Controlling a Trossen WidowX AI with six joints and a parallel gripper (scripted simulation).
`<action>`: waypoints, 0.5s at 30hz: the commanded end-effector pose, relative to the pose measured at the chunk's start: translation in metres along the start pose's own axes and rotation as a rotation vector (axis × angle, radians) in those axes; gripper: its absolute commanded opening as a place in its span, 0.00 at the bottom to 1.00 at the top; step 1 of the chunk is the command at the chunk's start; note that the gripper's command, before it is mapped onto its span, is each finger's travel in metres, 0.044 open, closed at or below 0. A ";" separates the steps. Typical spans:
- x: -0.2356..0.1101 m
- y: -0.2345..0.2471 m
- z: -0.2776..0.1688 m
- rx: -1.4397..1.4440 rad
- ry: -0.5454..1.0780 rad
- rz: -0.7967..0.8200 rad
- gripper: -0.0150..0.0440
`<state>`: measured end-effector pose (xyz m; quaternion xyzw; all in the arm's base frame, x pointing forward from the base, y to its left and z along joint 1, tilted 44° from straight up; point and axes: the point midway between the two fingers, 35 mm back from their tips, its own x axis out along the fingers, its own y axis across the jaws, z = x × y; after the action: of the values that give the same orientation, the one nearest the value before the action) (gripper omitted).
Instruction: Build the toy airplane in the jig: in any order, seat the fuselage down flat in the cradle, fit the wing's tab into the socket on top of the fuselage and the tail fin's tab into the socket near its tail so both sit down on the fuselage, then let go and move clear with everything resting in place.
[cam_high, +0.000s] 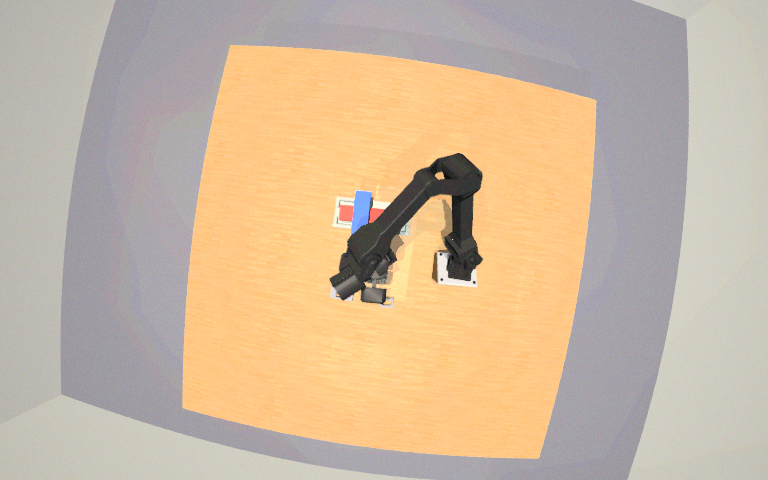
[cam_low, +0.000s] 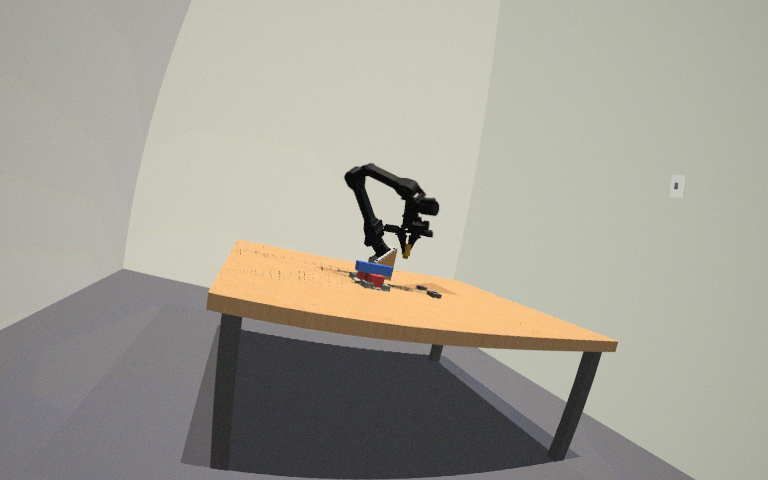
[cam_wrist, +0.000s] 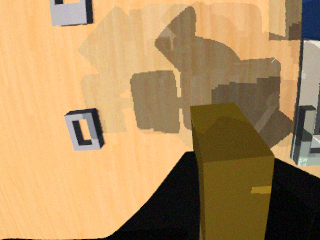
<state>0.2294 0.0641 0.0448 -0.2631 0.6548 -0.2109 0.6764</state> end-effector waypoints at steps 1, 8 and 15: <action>0.002 -0.013 0.000 0.000 -0.007 -0.003 0.25; 0.005 -0.036 0.000 0.001 -0.011 -0.010 0.25; 0.009 -0.058 -0.003 0.003 -0.014 -0.021 0.25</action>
<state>0.2321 0.0213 0.0701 -0.2681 0.6491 -0.2159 0.6783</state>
